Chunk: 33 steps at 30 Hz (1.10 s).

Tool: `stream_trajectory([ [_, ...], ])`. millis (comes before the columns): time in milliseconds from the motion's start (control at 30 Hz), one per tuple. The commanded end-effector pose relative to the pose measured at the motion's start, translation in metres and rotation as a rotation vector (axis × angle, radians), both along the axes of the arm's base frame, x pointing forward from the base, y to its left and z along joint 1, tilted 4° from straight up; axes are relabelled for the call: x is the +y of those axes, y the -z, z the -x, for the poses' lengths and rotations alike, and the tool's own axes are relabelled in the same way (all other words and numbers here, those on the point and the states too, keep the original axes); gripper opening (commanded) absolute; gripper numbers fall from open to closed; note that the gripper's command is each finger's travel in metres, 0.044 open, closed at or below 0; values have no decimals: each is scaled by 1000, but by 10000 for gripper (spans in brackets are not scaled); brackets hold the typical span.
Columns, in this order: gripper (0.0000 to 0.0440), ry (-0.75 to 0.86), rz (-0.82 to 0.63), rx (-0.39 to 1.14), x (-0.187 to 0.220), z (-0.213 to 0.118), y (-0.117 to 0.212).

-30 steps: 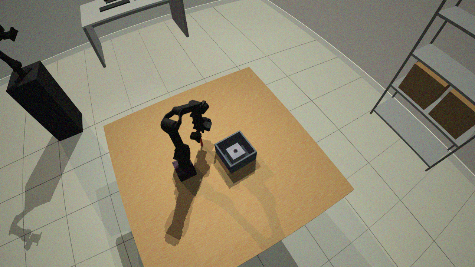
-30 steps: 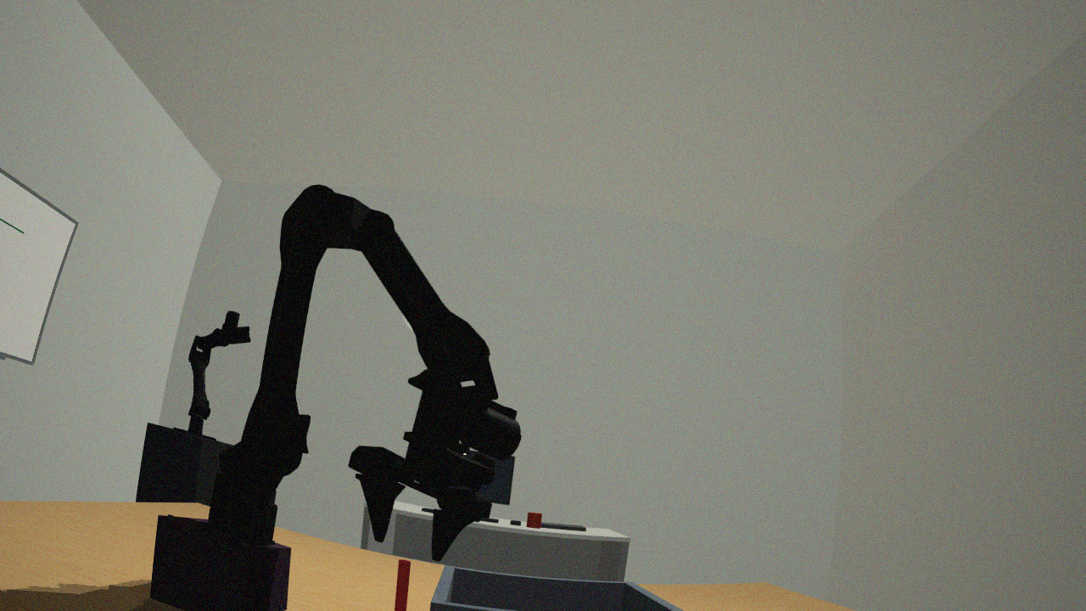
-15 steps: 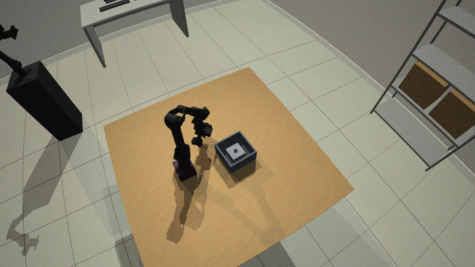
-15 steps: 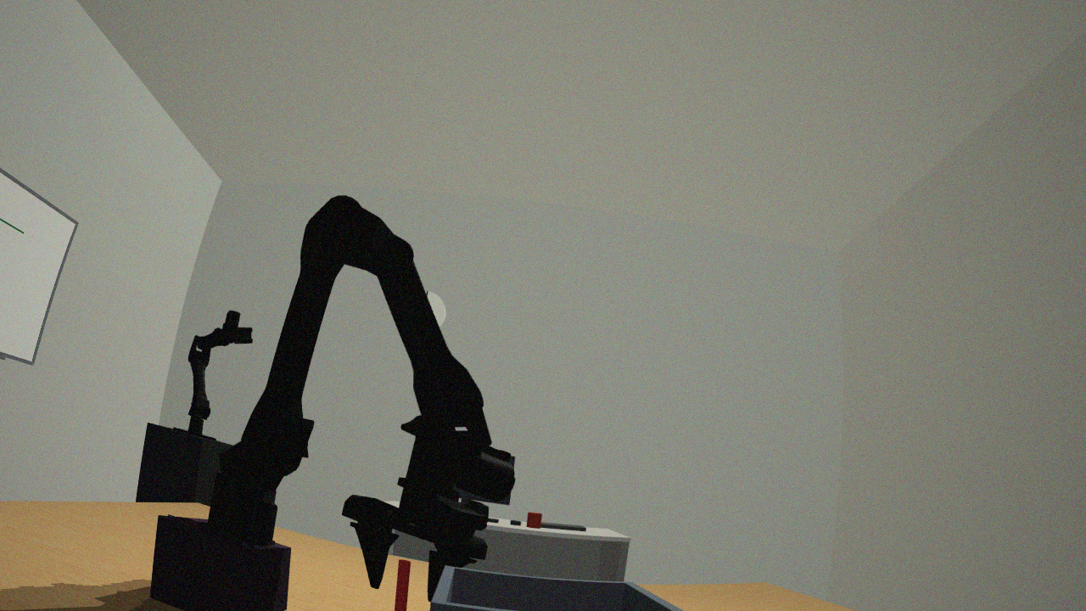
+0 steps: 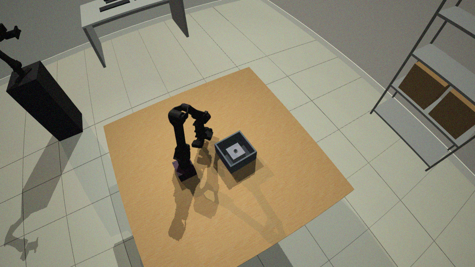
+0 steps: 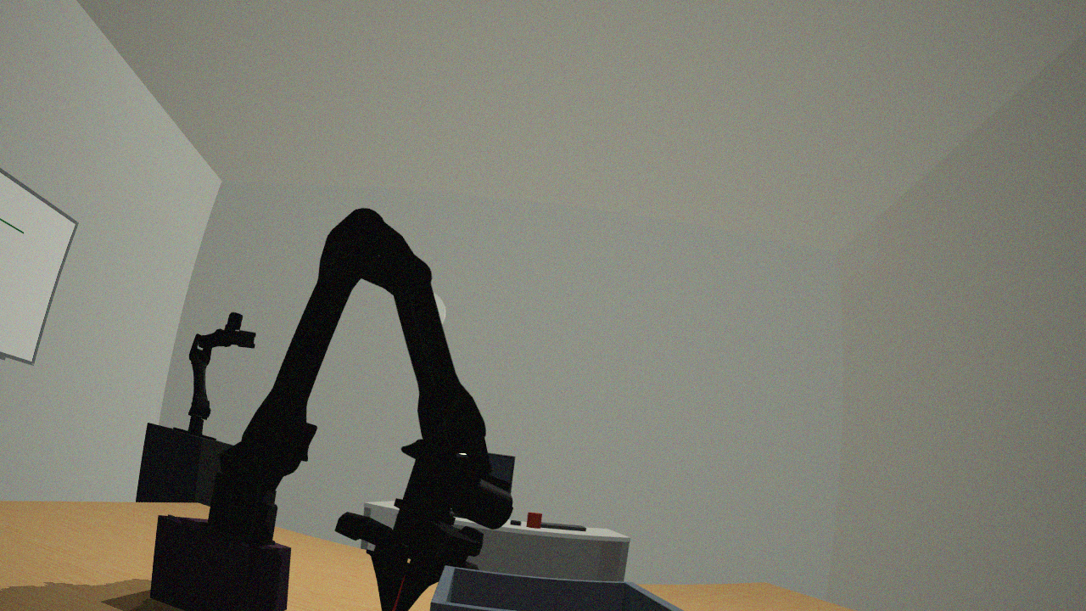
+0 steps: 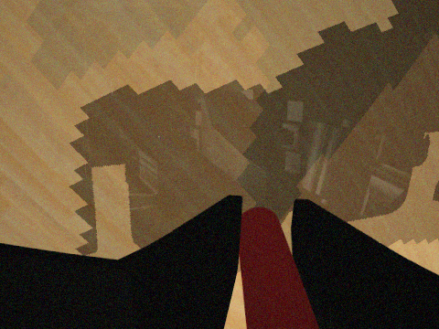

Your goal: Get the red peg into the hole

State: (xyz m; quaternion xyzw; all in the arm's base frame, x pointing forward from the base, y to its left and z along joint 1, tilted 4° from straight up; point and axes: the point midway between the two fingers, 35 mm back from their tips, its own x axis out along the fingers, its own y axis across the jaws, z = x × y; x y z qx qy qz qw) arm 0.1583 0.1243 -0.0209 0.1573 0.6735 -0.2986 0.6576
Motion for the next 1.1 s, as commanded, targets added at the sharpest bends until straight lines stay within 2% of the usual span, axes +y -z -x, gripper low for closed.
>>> stream_trajectory([
  [0,3,10,18,22,-1,1,2],
  [567,0,12,74,-105,-10,-37,-66],
  [833,0,74,92,-168,-22,-59,-100],
  [1067,0,155,110,-216,-42,-81,-115],
])
